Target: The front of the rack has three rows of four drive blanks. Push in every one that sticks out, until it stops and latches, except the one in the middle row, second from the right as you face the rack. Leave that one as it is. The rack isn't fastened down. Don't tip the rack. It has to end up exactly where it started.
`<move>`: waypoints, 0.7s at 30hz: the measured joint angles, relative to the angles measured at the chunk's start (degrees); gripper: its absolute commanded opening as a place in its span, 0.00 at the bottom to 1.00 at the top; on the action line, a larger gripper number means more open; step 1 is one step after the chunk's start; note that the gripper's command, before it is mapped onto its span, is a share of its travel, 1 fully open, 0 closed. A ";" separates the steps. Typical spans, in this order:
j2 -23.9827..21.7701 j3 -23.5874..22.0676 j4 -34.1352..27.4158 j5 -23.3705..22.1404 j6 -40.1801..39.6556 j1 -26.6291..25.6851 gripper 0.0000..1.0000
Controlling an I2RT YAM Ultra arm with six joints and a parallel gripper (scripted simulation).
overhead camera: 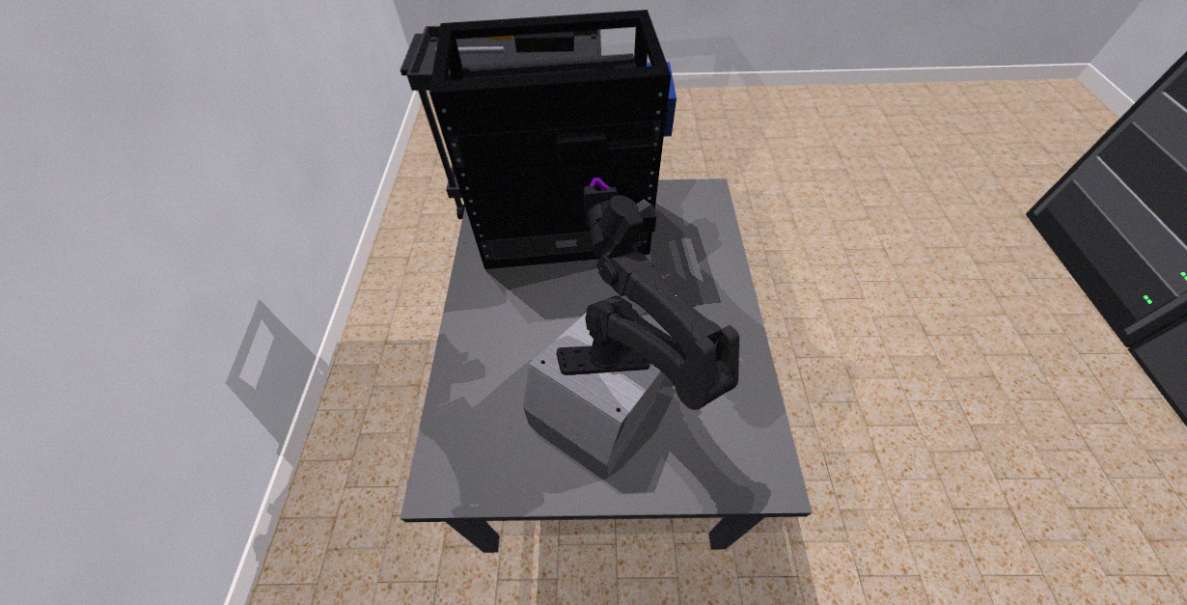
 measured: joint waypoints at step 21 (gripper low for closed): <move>0.04 0.00 0.02 0.28 -0.02 0.59 0.00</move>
